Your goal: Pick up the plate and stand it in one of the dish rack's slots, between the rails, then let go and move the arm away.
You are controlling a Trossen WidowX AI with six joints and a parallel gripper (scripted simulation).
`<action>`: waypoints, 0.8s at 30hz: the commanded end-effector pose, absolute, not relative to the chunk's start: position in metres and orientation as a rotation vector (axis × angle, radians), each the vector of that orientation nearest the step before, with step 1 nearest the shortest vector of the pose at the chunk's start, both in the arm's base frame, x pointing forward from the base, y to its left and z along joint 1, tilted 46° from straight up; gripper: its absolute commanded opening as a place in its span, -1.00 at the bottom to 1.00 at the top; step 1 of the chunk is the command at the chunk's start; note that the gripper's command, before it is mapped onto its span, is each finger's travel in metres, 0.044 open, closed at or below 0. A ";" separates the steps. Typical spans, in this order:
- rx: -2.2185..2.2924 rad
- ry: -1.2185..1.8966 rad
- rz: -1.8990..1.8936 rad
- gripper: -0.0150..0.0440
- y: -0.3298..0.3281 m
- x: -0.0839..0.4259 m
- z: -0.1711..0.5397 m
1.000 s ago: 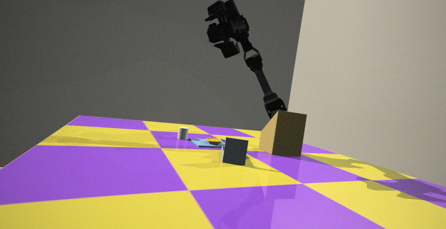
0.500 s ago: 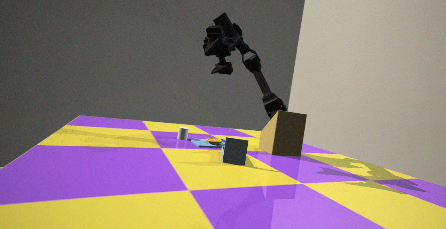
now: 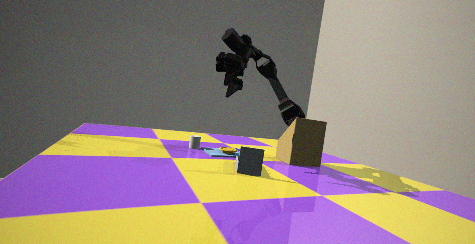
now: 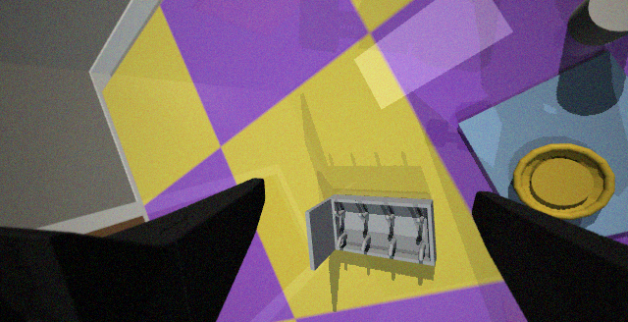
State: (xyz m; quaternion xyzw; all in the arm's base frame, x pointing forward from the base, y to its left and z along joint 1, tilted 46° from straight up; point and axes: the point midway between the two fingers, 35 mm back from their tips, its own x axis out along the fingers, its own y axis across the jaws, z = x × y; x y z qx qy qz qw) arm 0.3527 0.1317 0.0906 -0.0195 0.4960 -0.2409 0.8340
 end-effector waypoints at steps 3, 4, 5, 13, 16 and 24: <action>-0.234 1.154 -0.536 0.86 0.099 0.335 0.091; -0.265 1.172 -0.539 0.86 0.094 0.333 0.091; -0.295 1.190 -0.541 0.86 0.089 0.330 0.092; -0.533 1.346 -0.543 0.86 0.053 0.307 0.098; -0.620 1.409 -0.537 0.86 0.040 0.299 0.102; -0.720 1.485 -0.524 0.86 0.026 0.289 0.107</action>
